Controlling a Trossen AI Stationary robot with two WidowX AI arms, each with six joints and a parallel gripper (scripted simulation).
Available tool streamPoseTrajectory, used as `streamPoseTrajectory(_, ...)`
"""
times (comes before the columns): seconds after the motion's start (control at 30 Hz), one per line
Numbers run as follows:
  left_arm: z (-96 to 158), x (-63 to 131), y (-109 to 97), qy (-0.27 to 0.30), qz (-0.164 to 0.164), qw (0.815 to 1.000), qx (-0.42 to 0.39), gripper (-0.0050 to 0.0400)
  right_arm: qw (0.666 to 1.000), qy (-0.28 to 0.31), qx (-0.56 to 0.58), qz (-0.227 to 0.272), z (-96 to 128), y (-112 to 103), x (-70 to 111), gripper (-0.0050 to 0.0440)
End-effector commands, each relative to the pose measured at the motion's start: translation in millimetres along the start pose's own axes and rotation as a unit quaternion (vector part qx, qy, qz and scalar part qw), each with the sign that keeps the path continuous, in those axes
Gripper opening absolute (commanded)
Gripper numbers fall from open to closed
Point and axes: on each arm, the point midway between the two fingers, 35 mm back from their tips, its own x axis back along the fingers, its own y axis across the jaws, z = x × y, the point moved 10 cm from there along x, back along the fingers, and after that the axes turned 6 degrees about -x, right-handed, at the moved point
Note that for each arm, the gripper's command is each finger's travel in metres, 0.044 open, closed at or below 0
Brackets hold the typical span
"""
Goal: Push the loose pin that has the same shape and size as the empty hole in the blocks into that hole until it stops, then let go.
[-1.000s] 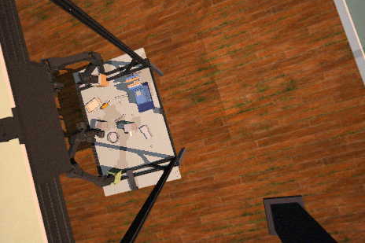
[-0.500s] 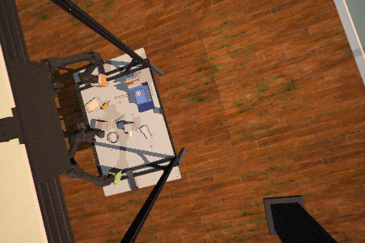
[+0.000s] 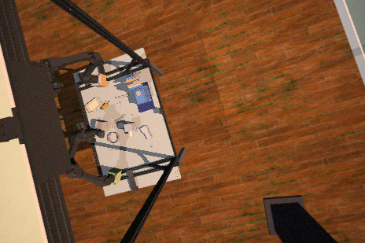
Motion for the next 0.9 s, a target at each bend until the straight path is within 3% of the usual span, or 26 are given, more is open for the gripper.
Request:
streamPoseTrajectory(0.0,0.0,0.0,0.0,0.0,0.0,1.0,0.0,0.014,1.0,0.001,0.001,-0.002,0.2,0.1,0.1,0.04)
streamPoseTrajectory(0.07,0.0,0.0,0.0,0.0,0.0,1.0,0.0,0.014,1.0,0.001,0.001,-0.002,0.2,0.1,0.1,0.04)
streamPoseTrajectory(0.2,0.0,0.0,0.0,0.0,0.0,1.0,0.0,0.0236,1.0,0.001,0.001,-0.002,0.2,0.1,0.1,0.04)
streamPoseTrajectory(0.37,0.0,0.0,0.0,0.0,0.0,1.0,0.0,0.0264,1.0,0.001,0.001,-0.002,0.2,0.1,0.1,0.04)
streamPoseTrajectory(0.57,0.0,0.0,0.0,0.0,0.0,1.0,0.0,0.04,1.0,0.001,0.001,-0.002,0.2,0.1,0.1,0.04)
streamPoseTrajectory(0.87,0.2,2.0,-0.1,0.0,0.0,1.0,0.0,0.04,1.0,0.001,0.001,-0.002,0.2,0.1,0.1,0.04)
